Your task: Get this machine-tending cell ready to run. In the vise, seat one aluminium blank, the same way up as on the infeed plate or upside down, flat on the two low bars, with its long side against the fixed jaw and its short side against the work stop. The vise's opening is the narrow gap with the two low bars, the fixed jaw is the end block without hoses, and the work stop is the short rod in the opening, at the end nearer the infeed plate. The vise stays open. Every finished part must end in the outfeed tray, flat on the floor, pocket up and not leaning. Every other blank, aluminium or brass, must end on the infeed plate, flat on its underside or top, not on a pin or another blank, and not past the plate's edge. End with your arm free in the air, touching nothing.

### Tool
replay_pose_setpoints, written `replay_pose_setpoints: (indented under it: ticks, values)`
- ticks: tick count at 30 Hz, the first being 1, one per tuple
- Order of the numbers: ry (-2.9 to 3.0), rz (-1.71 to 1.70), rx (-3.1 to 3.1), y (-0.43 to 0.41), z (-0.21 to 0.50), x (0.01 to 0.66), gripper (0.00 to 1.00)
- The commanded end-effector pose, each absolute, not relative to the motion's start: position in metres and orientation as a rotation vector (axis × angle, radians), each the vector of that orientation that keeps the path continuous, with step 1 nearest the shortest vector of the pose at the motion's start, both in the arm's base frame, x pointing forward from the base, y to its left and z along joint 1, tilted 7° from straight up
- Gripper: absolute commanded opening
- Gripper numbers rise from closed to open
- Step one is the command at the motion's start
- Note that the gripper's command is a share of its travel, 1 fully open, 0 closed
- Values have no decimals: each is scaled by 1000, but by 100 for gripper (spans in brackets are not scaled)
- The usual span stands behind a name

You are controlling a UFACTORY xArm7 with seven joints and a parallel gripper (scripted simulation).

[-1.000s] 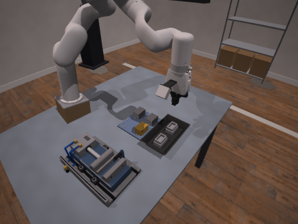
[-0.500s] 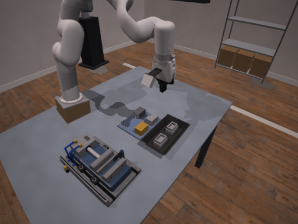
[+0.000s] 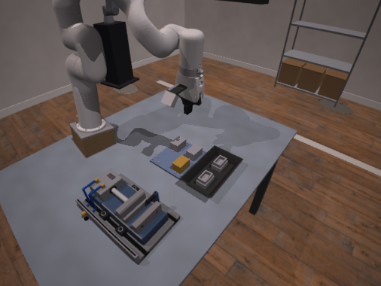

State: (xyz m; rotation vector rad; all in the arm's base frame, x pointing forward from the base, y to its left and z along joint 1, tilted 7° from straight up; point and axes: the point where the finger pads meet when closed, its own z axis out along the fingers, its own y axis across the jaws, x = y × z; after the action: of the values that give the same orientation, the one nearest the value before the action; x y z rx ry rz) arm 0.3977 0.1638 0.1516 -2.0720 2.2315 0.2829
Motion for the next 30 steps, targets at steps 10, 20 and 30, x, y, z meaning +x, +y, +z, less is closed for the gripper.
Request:
replay_pose_setpoints:
  ticks: [10,20,30]
  values:
    - [2267,96,-2027,154,133,357,69]
    - [2267,96,-2027,154,133,357,69]
    - [2267,96,-2027,154,133,357,69]
